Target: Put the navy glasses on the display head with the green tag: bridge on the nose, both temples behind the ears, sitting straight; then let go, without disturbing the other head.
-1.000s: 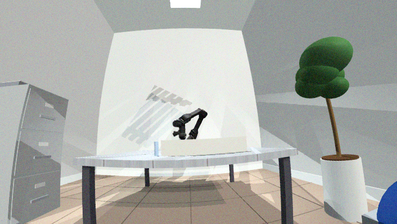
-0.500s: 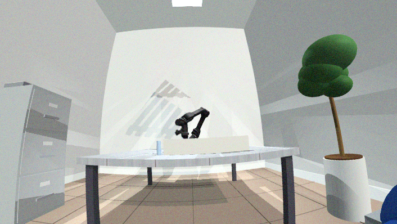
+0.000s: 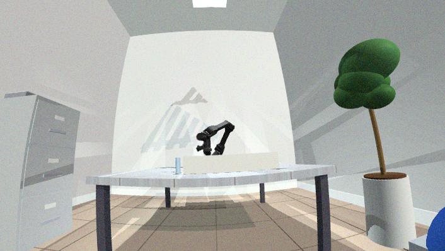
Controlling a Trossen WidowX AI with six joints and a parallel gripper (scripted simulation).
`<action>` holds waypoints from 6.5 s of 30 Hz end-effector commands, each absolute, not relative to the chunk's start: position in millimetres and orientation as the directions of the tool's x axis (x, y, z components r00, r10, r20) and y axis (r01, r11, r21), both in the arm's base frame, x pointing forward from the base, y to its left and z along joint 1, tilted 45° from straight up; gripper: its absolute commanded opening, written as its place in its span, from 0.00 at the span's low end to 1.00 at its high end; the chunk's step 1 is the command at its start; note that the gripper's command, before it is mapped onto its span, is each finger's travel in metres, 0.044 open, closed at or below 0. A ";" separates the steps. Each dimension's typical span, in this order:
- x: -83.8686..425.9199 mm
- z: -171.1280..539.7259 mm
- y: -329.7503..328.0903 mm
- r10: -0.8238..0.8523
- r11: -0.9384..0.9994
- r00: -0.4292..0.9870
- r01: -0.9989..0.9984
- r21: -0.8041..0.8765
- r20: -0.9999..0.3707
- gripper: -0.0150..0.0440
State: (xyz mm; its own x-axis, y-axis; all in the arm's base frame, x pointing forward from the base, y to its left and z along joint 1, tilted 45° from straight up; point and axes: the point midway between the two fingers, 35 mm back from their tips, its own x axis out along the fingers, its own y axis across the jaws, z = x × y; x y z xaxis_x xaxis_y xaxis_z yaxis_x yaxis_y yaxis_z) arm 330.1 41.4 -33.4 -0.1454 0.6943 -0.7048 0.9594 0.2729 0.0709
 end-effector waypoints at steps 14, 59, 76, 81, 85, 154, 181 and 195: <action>352.9 -32.0 49.9 0.699 0.272 -0.147 0.960 0.070 -0.700 0.25; 402.4 -27.4 64.1 0.699 0.272 -0.145 0.959 0.073 -0.700 0.25; 402.3 -29.1 65.7 0.699 0.272 -0.145 0.959 0.073 -0.700 0.25; 402.4 -29.1 65.9 0.699 0.272 -0.145 0.959 0.073 -0.700 0.25; 402.4 -29.1 65.9 0.699 0.272 -0.145 0.959 0.073 -0.700 0.25; 402.5 -29.1 66.0 0.699 0.272 -0.145 0.959 0.073 -0.700 0.25; 402.5 -29.1 66.0 0.699 0.272 -0.145 0.959 0.073 -0.700 0.25; 402.5 -29.1 66.0 0.699 0.272 -0.145 0.959 0.073 -0.700 0.25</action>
